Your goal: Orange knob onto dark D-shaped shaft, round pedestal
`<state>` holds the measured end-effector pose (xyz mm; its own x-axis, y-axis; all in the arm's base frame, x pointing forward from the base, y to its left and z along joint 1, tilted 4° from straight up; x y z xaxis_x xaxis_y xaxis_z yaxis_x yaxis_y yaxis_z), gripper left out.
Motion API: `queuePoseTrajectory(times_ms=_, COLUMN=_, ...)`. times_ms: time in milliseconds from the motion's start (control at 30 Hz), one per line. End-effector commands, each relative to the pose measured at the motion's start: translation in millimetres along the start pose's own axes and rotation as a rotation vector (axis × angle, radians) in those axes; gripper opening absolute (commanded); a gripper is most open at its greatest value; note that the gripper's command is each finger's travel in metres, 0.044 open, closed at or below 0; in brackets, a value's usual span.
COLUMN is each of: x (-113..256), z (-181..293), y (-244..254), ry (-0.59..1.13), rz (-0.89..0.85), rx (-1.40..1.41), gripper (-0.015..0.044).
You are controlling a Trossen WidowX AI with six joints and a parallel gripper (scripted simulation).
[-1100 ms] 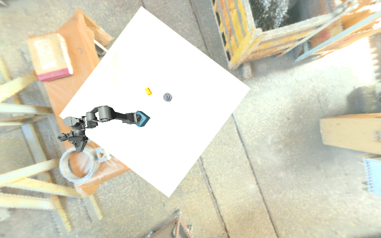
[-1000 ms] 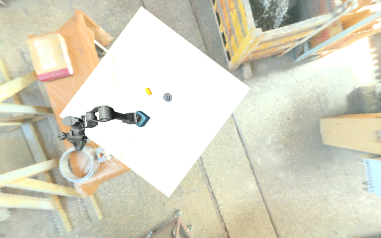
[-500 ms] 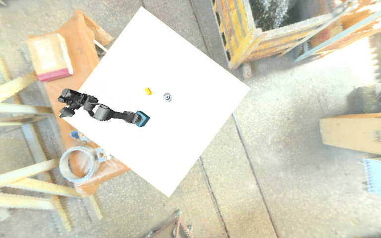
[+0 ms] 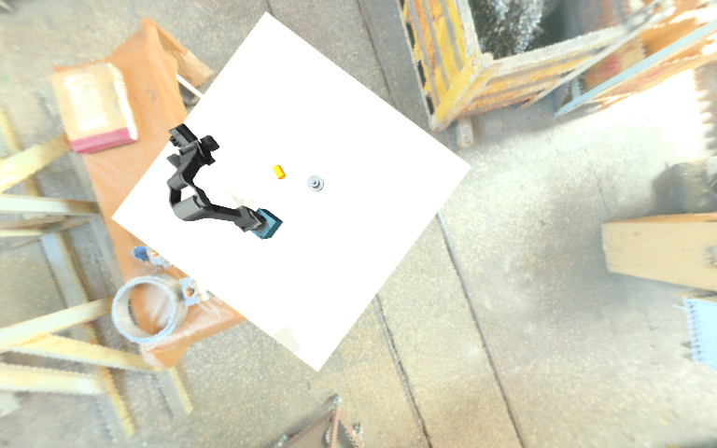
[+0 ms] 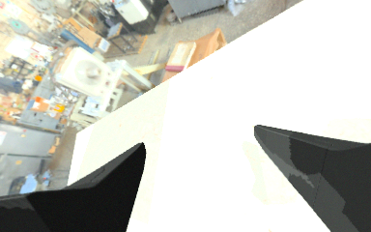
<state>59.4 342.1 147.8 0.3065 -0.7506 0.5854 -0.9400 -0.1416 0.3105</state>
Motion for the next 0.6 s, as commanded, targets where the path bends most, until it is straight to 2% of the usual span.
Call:
queuePoseTrajectory(times_ms=0, x=26.6, z=20.0, y=-55.3, ry=0.111, rz=0.203, rx=-0.012, gripper=0.044)
queuePoseTrajectory(times_ms=200, x=92.3, z=71.2, y=-124.8, ry=0.384, rz=0.439, rx=-0.05, gripper=0.044)
queuePoseTrajectory(times_ms=400, x=163.9, z=128.1, y=-151.3, ry=0.724, rz=0.491, rx=-0.132, gripper=0.044)
queuePoseTrajectory(times_ms=567, x=170.0, z=133.2, y=-151.0, ry=0.751, rz=0.487, rx=-0.139, gripper=0.044)
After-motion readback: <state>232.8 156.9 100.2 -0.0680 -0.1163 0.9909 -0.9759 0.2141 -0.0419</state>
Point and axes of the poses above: the point midway between the two fingers, 35 mm back from their tips, its own x axis back along the fingers, its own y axis across the jaws, z = x × y, the point moved 6 cm from there along x, back along the fingers, and after that the axes turned 5 degrees about x, right-handed, at the moved point
